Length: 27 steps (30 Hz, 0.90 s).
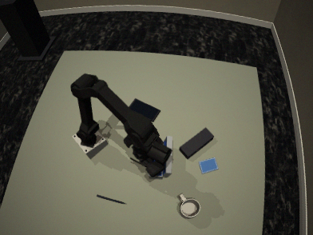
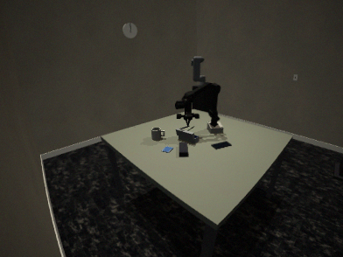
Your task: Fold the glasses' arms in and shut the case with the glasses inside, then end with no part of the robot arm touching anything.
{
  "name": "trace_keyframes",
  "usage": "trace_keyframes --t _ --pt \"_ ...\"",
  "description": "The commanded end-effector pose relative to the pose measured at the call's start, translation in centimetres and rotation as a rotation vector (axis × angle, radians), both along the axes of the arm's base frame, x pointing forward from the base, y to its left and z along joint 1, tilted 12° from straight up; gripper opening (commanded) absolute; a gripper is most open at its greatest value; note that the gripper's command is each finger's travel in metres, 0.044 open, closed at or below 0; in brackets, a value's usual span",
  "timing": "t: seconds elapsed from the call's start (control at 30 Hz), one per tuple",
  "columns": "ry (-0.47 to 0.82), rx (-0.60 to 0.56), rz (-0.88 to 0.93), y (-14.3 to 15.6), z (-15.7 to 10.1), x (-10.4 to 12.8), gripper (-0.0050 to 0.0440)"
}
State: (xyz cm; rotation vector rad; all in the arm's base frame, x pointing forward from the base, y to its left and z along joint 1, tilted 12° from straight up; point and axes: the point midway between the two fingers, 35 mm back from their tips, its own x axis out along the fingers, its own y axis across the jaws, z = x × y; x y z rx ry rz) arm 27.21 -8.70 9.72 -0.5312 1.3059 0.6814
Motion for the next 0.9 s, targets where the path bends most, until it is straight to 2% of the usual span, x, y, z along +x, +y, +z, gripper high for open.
trace_keyframes --t 0.0,0.2,0.27,0.7,0.87 --pt "-0.018 -0.011 0.117 -0.9 -0.1 0.1 0.0" --pt "-0.052 -0.035 0.321 -2.2 -0.3 -0.1 0.0" --pt "-0.052 -0.035 0.321 -2.2 -0.3 -0.1 0.0" --pt "-0.126 -0.087 0.756 -5.1 -0.8 -0.7 0.0" --pt "-0.13 -0.089 0.778 -5.3 -0.9 -0.7 0.0"
